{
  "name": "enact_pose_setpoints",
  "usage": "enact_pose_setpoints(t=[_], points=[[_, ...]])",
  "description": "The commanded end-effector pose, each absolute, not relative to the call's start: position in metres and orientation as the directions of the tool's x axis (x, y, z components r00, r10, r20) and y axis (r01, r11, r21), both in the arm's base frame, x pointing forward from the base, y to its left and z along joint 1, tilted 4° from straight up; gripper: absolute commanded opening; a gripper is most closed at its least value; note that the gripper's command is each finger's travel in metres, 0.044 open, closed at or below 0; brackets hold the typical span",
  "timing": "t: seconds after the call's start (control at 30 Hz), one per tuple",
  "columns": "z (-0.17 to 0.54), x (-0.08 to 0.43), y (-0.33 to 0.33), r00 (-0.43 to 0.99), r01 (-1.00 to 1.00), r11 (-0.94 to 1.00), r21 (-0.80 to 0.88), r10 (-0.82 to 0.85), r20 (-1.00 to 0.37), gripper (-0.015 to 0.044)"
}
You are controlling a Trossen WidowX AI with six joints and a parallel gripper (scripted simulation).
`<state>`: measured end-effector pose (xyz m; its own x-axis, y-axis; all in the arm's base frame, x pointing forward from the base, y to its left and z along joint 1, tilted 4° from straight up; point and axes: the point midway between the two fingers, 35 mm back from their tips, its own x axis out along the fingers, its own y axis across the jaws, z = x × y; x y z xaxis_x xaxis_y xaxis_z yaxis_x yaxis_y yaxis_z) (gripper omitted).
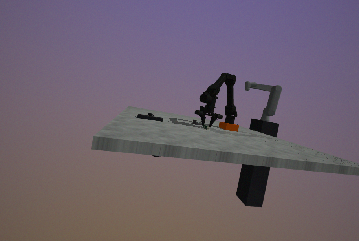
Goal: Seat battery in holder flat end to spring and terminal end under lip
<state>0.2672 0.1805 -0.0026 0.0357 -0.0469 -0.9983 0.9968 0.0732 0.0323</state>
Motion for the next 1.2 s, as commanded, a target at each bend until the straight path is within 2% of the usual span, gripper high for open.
enact_pose_setpoints(t=[0.0, 0.1, 0.27, 0.4, 0.67, 0.83, 1.0, 1.17], points=[[-0.011, 0.266, 0.180, 0.030, 0.997, 0.071, 0.027, -0.045, -0.999, 0.0231], [-0.013, 0.266, 0.180, 0.031, 0.997, 0.071, 0.027, -0.046, -0.998, 0.0231], [-0.013, 0.266, 0.180, 0.031, 0.997, 0.071, 0.027, -0.046, -0.998, 0.0100], [-0.013, 0.266, 0.180, 0.031, 0.997, 0.071, 0.027, -0.046, -0.998, 0.0073], [-0.011, 0.266, 0.180, 0.031, 0.997, 0.071, 0.027, -0.045, -0.998, 0.0069], [0.035, 0.265, 0.182, 0.031, 0.997, 0.071, 0.027, -0.045, -0.999, 0.0069], [0.037, 0.265, 0.182, 0.031, 0.997, 0.071, 0.027, -0.045, -0.999, 0.0069], [0.043, 0.273, 0.154, 0.032, 0.994, -0.105, 0.037, -0.048, -0.998, 0.0069]])
